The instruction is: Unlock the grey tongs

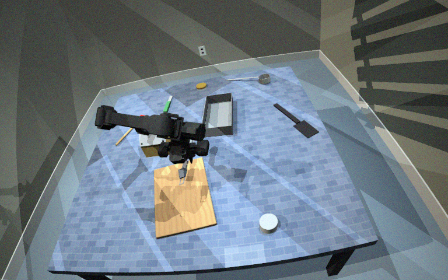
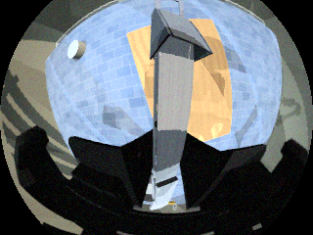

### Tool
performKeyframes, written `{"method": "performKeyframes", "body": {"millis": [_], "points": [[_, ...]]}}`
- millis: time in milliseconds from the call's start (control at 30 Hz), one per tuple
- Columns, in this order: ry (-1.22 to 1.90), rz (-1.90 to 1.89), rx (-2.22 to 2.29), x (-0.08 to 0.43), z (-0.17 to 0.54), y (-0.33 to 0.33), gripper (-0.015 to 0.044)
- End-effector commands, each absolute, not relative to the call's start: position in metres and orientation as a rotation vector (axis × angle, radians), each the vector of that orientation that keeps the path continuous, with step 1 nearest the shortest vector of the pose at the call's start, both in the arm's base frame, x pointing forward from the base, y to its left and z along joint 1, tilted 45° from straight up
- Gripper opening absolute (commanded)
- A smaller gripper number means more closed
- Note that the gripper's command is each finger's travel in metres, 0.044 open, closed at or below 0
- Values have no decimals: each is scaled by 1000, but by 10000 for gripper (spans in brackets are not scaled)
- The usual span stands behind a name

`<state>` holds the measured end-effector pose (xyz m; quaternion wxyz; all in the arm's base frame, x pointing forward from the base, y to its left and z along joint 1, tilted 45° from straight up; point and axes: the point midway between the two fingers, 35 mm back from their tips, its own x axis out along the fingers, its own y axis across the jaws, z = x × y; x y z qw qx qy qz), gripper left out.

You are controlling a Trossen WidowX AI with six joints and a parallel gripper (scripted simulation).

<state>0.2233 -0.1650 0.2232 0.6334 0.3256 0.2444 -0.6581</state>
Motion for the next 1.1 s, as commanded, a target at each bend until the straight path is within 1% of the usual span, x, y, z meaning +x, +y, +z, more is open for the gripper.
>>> {"method": "performKeyframes", "body": {"millis": [0,467,800,1067], "points": [[598,-1474,693,208,232,-171,-150],[725,-1396,467,154,261,-188,-150],[724,-1394,461,153,262,-189,-150],[634,-1348,344,169,261,-195,-150]]}}
